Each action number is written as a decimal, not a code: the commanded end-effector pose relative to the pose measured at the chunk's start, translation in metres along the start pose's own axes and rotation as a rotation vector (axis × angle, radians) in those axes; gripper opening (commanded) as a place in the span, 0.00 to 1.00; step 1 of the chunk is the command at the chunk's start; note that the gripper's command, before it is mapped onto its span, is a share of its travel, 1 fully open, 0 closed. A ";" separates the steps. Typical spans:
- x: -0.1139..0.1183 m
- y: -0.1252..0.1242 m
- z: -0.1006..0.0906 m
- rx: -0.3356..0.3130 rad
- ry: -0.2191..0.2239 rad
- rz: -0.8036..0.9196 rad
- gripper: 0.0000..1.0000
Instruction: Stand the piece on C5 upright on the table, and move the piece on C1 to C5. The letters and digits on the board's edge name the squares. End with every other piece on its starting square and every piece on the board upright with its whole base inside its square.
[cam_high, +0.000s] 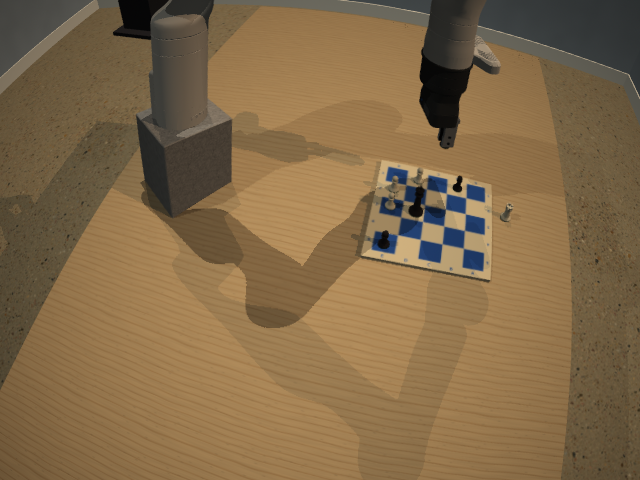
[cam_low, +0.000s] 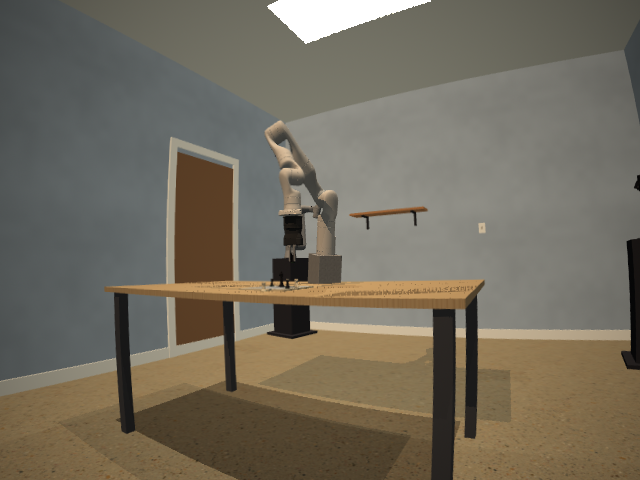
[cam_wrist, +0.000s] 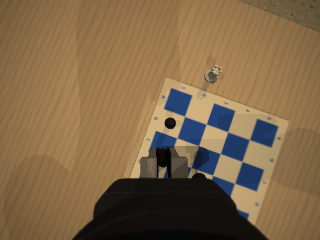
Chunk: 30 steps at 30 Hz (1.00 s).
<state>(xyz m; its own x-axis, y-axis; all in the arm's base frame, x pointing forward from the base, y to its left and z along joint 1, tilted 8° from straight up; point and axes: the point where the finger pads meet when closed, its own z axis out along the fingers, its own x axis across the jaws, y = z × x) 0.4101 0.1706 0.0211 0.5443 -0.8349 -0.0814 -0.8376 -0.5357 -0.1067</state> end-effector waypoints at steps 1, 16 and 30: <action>0.004 -0.002 -0.003 0.007 0.006 0.006 0.00; 0.085 0.021 -0.004 0.005 0.006 0.199 0.00; 0.144 0.049 -0.004 0.008 0.005 0.349 0.00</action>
<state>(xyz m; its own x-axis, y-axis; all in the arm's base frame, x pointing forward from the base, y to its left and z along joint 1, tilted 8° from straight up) 0.4459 0.0264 0.0078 0.2327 -0.9664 -0.1093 -0.9712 -0.2249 -0.0786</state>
